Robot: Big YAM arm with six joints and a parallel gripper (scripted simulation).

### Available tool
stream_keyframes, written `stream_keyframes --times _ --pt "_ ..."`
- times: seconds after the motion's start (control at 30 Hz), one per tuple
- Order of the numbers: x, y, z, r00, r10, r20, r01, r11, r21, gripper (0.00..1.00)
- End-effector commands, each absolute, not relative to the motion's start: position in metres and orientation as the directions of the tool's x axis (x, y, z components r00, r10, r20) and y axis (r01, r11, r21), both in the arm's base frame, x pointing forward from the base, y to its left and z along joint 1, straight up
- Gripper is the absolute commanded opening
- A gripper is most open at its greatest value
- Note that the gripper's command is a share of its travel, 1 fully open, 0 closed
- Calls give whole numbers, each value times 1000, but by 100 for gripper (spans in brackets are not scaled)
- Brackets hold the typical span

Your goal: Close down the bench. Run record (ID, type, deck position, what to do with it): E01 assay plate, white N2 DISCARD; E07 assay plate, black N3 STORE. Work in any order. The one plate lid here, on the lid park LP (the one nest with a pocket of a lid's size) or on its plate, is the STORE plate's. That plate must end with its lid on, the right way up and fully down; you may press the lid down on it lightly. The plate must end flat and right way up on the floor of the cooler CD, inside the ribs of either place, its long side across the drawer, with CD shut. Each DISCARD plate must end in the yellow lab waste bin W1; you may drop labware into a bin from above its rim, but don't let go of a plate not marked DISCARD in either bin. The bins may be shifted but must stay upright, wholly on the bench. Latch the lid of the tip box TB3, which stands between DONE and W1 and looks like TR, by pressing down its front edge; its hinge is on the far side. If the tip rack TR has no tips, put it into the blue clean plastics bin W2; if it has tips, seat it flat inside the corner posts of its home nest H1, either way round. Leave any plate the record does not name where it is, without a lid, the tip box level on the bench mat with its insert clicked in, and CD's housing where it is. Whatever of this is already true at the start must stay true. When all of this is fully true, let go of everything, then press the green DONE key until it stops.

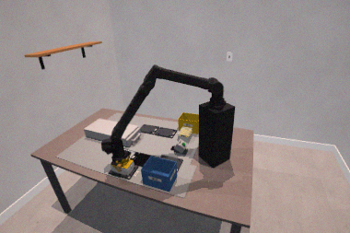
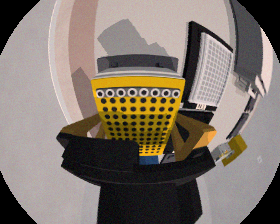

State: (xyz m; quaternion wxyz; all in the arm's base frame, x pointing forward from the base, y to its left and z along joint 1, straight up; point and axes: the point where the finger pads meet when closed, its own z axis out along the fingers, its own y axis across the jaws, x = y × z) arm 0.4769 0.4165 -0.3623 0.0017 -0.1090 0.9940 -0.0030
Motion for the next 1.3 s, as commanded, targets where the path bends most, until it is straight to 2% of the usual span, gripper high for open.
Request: stream_keyframes --times 0.0,0.23,0.3,0.53,1.0,1.03,1.1,1.27 --pt "497 427 -355 -980 -196 -33 -197 980 8 100" --pt "497 427 -355 -980 -196 -33 -197 980 8 100" --pt "515 443 -319 -978 -194 -77 -197 980 33 100" --pt "492 424 -333 -980 -196 -28 -197 980 5 100" --pt "495 427 -311 -980 -197 -37 -197 980 11 100" --pt "480 414 -338 -980 -197 -1 -197 980 -10 100" --pt "495 427 -307 -980 -197 -37 -197 980 10 100" --pt "496 428 -297 -980 -197 -41 -198 980 13 100"
